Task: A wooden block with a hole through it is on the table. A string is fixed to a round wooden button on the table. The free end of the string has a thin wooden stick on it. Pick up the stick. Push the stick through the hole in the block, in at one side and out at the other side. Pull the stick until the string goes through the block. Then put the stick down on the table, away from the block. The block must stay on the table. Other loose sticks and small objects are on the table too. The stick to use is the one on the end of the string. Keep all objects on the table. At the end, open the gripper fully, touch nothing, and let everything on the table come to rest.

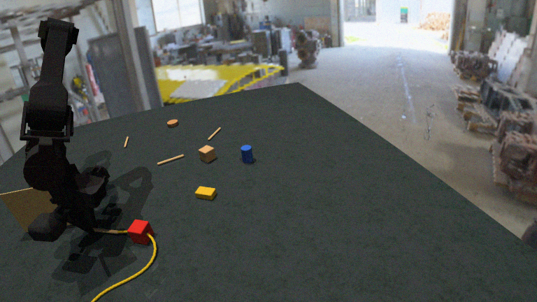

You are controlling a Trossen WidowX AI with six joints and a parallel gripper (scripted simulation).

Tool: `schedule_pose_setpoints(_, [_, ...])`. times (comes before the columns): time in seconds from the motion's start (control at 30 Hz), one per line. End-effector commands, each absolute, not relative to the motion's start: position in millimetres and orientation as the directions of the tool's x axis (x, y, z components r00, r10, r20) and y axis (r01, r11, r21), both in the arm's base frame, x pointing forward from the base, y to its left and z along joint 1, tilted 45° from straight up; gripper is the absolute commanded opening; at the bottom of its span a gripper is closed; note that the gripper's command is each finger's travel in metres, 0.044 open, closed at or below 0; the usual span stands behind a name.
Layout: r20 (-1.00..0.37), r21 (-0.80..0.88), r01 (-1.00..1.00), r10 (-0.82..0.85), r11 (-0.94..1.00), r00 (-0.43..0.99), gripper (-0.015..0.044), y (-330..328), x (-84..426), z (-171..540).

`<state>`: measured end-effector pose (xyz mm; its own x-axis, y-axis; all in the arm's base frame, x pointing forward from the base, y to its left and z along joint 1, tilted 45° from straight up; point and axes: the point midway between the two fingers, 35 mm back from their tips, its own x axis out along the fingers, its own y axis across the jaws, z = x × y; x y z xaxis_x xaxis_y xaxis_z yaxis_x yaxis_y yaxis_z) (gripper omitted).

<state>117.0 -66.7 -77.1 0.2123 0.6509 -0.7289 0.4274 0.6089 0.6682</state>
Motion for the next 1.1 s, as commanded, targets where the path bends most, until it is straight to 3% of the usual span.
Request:
schedule_pose_setpoints(0.0, [-0.730, 0.665, 0.431, 0.653, 0.610, 0.202, 0.0000, -64.3, 114.9, -78.8])
schedule_pose_setpoints(0.87, [-0.730, 0.665, 0.431, 0.653, 0.610, 0.202, 0.0000, -64.3, 114.9, -78.8])
schedule_pose_setpoints(1.07, [-0.729, 0.668, 0.427, 0.651, 0.609, 0.212, 0.0157, -66.7, 117.0, -77.1])
